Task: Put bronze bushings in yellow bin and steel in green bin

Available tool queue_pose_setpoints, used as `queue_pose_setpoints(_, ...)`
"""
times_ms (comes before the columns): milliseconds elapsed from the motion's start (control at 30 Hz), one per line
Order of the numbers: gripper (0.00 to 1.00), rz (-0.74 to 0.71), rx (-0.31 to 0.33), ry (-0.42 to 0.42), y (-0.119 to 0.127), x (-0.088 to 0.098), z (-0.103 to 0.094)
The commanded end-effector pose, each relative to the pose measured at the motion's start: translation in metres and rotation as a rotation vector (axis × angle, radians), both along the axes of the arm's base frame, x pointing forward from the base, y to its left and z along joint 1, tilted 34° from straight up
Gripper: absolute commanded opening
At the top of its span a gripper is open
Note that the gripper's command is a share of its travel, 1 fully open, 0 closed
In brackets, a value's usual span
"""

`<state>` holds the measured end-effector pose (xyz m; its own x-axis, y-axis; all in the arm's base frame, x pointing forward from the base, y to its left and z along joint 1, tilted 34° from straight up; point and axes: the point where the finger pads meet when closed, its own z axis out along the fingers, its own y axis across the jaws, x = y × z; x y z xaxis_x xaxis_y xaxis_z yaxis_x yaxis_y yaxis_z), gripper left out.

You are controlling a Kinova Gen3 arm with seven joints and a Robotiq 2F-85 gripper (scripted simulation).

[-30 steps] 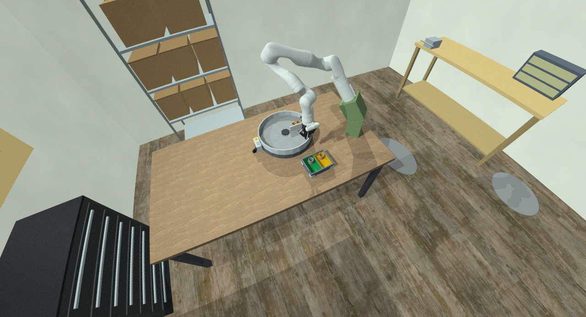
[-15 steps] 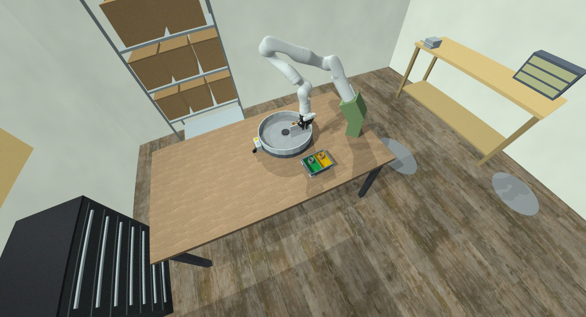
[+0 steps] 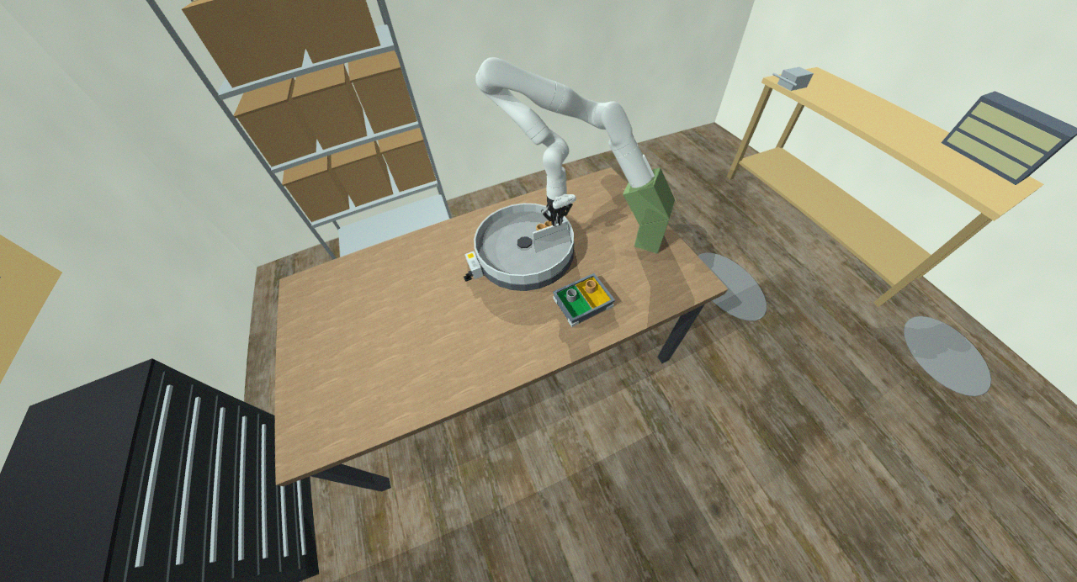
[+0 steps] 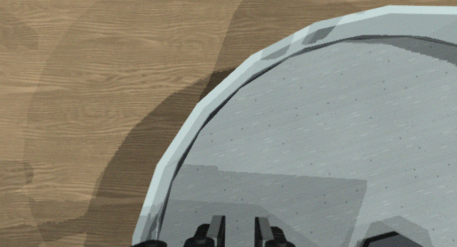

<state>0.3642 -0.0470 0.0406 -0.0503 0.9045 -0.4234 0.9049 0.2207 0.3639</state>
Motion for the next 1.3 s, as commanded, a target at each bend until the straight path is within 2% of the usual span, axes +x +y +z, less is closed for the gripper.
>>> queue_pose_setpoints(0,0.18,-0.031,0.000,-0.009,-0.035,-0.006,0.011)
queue_pose_setpoints(100,0.18,-0.031,0.000,-0.009,-0.056,-0.011,0.017)
queue_pose_setpoints(267,0.18,-0.031,0.000,-0.009,-0.056,-0.011,0.017)
queue_pose_setpoints(400,0.18,-0.031,0.000,-0.009,-0.098,-0.020,0.028)
queue_pose_setpoints(467,0.18,-0.031,0.001,-0.009,-0.109,-0.023,0.031)
queue_pose_setpoints(867,0.18,-0.031,0.001,-0.009,-0.109,-0.023,0.031)
queue_pose_setpoints(900,0.18,-0.029,0.003,0.013,-0.106,-0.021,0.031)
queue_pose_setpoints(1033,0.18,-0.032,-0.001,-0.009,-0.109,-0.023,0.031)
queue_pose_setpoints(1267,0.18,-0.030,0.001,0.001,-0.108,-0.022,0.031)
